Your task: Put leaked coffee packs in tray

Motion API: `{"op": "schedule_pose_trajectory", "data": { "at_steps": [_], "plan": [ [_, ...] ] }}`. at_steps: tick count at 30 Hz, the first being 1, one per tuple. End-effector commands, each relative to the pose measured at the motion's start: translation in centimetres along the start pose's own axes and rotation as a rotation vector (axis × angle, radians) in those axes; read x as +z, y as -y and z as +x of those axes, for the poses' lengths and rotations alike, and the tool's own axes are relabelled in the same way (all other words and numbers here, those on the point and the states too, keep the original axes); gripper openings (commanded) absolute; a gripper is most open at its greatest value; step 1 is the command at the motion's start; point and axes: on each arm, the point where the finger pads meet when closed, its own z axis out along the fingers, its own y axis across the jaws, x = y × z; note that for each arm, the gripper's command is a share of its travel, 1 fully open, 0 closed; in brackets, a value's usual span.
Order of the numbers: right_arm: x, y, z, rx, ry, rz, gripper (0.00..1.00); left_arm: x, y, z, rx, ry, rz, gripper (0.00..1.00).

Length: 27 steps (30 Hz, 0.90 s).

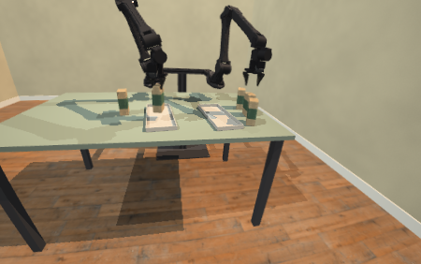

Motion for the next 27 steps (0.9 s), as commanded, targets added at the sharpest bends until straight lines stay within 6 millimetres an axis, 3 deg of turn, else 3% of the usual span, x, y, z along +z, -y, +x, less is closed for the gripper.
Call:
{"op": "schedule_pose_trajectory", "data": {
  "at_steps": [1, 14, 19, 22, 26, 27],
  "plan": [
    [-3.0, -0.9, -2.6, 0.019, 0.074, -0.04, 0.23, -0.8, -0.4, -1.1, -0.005, 0.023, -0.009, 0.76],
    [-3.0, -0.9, -2.6, 0.019, 0.074, -0.04, 0.23, -0.8, -0.4, -1.1, -0.005, 0.023, -0.009, 0.76],
    [-1.2, -0.8, -2.8, 0.015, 0.057, -0.026, 0.23, -0.8, -0.4, -1.1, -0.005, 0.023, -0.009, 0.76],
    [0.5, 0.0, -1.3, 0.008, 0.023, -0.008, 0.23, -0.8, -0.4, -1.1, -0.005, 0.023, -0.009, 0.76],
    [0.3, -0.3, -1.5, 0.006, 0.038, -0.018, 0.23, -0.8, -0.4, -1.1, -0.005, 0.023, -0.009, 0.76],
    [1.1, -0.3, -1.1, 0.001, 0.022, -0.011, 0.23, -0.8, -0.4, -1.1, -0.005, 0.023, -0.009, 0.76]
  ]
}}
